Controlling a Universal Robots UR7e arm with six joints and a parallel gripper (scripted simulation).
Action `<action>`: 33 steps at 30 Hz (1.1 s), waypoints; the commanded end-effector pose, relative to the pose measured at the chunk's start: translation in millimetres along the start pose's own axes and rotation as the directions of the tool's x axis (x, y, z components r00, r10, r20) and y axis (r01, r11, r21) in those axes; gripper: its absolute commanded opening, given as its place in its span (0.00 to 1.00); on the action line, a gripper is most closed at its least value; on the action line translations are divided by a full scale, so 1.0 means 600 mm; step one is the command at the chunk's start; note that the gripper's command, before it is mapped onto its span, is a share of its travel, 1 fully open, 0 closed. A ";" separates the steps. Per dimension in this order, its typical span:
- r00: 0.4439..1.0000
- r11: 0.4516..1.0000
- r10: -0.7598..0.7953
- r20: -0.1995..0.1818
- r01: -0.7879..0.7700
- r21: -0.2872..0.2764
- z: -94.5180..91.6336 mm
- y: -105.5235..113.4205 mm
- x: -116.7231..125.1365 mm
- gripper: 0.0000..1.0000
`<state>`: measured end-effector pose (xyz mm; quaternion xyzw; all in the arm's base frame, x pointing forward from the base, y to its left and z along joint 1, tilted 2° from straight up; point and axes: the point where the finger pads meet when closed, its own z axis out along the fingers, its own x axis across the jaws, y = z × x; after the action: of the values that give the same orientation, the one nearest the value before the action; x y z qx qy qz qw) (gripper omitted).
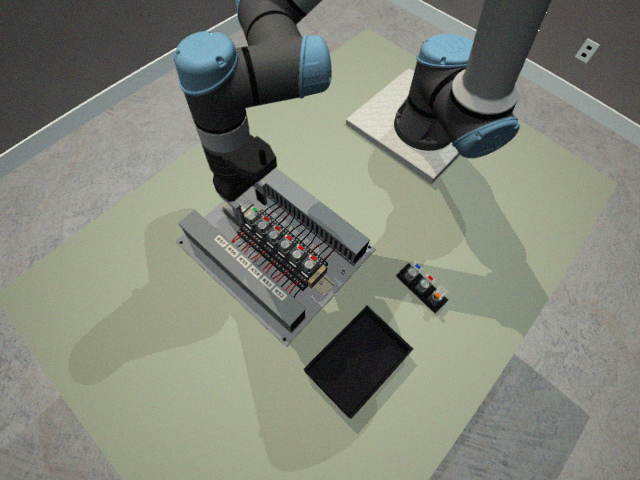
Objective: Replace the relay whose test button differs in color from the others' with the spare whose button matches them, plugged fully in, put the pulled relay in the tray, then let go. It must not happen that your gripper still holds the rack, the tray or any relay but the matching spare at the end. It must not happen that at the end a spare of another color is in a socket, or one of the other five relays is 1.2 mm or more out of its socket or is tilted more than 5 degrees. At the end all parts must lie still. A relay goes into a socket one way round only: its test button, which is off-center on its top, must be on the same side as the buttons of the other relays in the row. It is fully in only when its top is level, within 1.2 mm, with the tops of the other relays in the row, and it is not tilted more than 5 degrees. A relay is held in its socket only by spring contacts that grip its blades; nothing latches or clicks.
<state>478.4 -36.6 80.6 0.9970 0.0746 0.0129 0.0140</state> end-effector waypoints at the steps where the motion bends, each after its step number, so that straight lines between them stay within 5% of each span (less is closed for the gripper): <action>1: 1.000 1.000 0.000 -0.001 0.000 -0.001 0.007 0.000 0.001 1.00; 33: 1.000 1.000 0.000 -0.001 0.000 -0.001 0.028 0.000 0.000 1.00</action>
<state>478.8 -37.0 64.9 0.9970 0.0746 0.0128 0.0140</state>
